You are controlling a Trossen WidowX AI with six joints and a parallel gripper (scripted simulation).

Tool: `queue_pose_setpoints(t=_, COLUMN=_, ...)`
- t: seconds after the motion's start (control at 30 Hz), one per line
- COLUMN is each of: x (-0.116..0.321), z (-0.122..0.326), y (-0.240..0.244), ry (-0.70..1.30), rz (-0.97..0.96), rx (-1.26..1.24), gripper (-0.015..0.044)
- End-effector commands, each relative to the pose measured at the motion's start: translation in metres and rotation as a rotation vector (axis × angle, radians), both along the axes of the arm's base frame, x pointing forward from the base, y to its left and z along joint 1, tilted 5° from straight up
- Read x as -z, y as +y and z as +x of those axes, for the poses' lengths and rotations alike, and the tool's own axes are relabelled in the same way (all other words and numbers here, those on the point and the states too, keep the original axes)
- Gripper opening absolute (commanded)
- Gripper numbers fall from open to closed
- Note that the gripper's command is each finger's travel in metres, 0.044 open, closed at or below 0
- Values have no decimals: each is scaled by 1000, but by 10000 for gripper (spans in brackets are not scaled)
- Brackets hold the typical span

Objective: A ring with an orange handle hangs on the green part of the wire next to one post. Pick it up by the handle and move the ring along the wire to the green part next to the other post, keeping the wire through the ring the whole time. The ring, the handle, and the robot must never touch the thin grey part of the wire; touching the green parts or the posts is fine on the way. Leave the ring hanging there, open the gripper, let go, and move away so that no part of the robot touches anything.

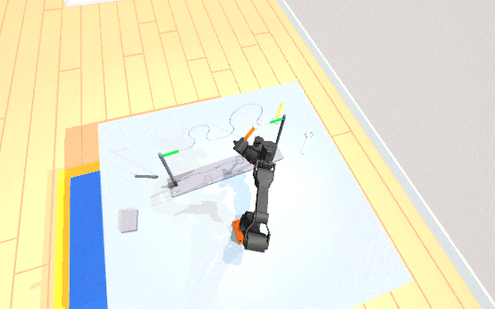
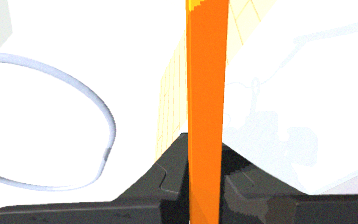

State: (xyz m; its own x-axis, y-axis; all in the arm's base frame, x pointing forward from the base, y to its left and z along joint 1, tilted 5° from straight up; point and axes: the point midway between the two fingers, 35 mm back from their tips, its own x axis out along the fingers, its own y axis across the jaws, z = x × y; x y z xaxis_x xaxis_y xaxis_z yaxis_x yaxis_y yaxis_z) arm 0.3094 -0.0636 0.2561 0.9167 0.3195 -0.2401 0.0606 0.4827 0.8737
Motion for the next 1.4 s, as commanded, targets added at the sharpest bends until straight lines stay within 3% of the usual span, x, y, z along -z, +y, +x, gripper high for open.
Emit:
queue_pose_setpoints(t=0.0, x=-17, z=-7, y=4, ry=20, rz=90, rx=-50, gripper=-150)
queue_pose_setpoints(t=1.37, x=-117, z=-8, y=9, ry=4, rz=732, rx=-76, gripper=-150)
